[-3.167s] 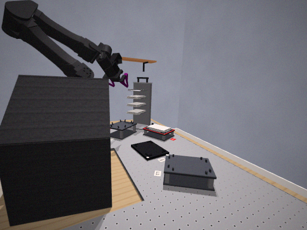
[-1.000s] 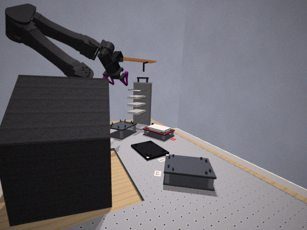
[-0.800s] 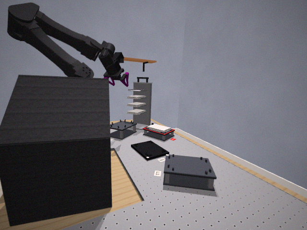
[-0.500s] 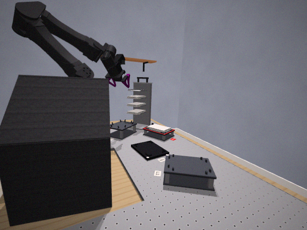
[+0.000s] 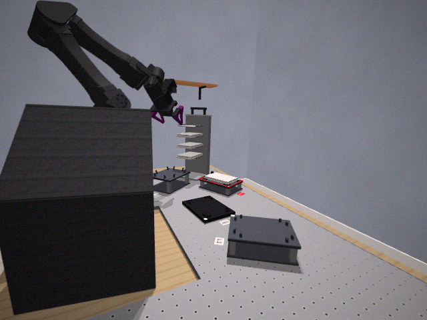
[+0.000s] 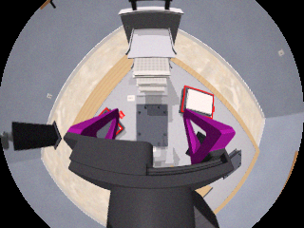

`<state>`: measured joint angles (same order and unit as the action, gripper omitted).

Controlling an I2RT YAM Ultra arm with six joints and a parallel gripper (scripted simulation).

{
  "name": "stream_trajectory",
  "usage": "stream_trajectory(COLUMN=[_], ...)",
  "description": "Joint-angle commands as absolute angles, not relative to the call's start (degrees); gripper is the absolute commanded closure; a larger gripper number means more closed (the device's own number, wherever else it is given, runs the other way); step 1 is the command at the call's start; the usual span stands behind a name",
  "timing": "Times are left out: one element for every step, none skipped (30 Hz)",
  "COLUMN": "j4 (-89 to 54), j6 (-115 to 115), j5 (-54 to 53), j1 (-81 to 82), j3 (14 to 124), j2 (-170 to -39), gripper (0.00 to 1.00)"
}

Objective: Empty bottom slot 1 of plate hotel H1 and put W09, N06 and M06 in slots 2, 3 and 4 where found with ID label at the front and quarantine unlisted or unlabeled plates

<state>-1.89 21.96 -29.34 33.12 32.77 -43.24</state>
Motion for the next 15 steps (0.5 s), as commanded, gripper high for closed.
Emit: stream_trajectory(j4=[1.13,1.47,1.47,1.47,1.89,2.21,2.53,2.85,3.18,3.50,3.81,4.12,4.43,4.73,5.01], j6=[22.56,22.61,22.61,22.61,22.59,22.66,22.72,22.77,22.81,22.85,22.88,22.92,22.95,22.98,23.00], j5=[-27.39,-27.17,-27.17,-27.17,-26.88,-26.69,-26.49,-26.29,-26.09,-25.90,-25.71,-25.52,-25.33,-25.15,-24.99], j1=[34.03,34.25,34.25,34.25,34.53,34.73,34.93,35.13,35.33,35.53,35.72,35.91,36.10,36.28,36.44], j3=[35.19,35.33,35.33,35.33,35.52,35.64,35.78,35.92,36.07,36.22,36.38,36.54,36.70,36.86,37.03], j2=[-45.15,-45.61,-45.61,-45.61,-46.19,-46.62,-47.05,-47.50,-47.95,-48.40,-48.86,-49.31,-49.76,-50.21,-50.64], gripper=[0.00,0.00,0.00,0.00,0.00,0.00,0.00,0.00,0.00,0.00,0.00,0.00,0.00,0.00,0.00])
